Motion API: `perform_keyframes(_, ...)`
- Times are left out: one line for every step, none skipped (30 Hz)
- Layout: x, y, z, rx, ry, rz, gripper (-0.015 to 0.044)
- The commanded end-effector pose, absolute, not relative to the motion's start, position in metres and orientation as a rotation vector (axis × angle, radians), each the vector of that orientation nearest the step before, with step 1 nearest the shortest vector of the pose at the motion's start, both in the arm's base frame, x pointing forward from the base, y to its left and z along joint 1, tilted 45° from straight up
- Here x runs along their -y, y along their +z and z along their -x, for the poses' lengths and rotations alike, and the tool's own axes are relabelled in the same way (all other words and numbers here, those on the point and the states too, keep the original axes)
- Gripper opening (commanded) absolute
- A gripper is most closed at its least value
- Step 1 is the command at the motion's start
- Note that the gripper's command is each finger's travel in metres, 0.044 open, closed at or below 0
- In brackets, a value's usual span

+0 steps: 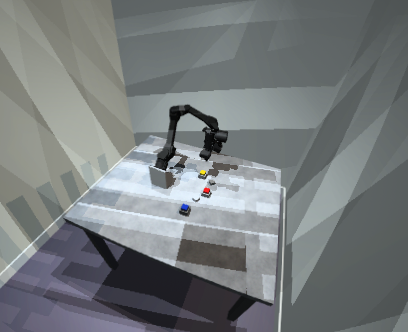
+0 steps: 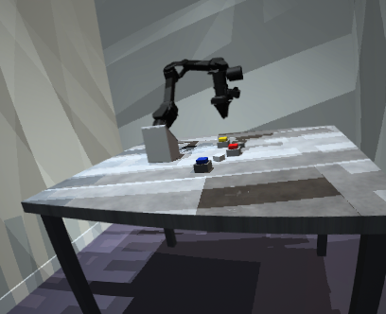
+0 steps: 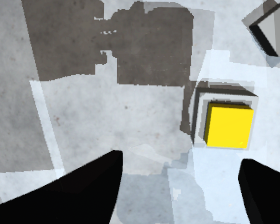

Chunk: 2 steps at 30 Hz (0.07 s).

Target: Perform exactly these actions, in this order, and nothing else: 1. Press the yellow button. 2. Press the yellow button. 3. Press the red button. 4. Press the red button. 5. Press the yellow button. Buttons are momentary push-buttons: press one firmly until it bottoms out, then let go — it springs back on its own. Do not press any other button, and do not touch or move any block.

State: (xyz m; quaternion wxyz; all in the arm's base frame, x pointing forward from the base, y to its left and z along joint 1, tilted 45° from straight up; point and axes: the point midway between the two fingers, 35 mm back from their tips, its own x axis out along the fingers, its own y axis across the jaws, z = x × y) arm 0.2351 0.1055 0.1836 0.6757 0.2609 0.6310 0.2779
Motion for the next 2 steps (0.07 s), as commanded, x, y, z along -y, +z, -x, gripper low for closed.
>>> perform_keyframes(-0.1049, 0.1923, -0.2327, -1.428, 0.628, -0.589, 0.0335)
perform_keyframes(-0.1049, 0.1923, -0.2327, -1.428, 0.628, -0.589, 0.0335)
